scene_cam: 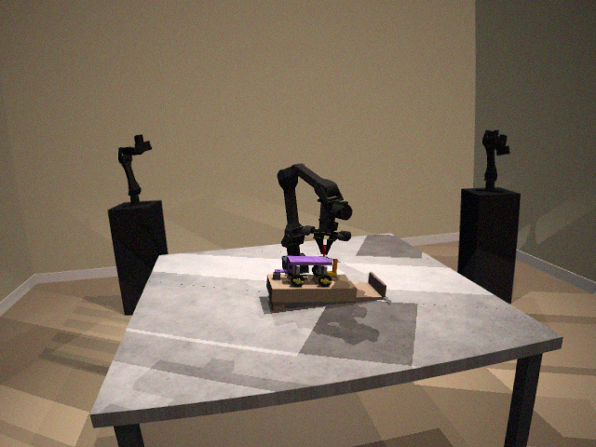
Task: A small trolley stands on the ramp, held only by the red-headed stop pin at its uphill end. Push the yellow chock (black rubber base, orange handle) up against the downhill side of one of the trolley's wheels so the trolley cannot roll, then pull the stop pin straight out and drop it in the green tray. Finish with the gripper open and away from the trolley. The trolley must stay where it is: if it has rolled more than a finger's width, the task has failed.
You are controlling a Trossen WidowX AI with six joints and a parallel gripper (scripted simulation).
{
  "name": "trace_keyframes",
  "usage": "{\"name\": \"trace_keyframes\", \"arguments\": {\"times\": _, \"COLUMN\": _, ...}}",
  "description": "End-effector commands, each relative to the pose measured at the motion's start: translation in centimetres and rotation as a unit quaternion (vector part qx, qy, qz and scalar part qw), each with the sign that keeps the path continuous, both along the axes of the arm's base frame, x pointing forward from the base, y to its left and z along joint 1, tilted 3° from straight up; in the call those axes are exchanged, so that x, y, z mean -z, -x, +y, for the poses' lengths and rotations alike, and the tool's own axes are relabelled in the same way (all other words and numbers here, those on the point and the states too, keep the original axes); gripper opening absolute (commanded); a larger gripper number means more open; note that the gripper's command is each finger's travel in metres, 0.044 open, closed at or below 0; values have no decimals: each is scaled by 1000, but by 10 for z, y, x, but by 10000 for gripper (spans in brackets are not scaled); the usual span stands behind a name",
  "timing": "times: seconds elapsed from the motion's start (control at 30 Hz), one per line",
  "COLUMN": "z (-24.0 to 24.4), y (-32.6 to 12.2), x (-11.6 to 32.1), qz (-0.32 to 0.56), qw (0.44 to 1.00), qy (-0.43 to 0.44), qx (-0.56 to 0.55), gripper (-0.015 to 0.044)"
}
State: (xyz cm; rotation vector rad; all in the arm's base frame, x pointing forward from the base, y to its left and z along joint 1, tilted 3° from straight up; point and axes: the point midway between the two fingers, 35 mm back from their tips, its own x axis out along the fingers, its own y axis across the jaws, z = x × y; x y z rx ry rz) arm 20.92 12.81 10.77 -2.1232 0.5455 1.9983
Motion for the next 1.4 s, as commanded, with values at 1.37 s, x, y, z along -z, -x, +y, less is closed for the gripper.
{"name": "trace_keyframes", "arguments": {"times": 1.37, "z": -1, "y": 11, "x": 39, "qz": 28, "qw": 955, "qy": -119, "qx": -270, "gripper": 0}}
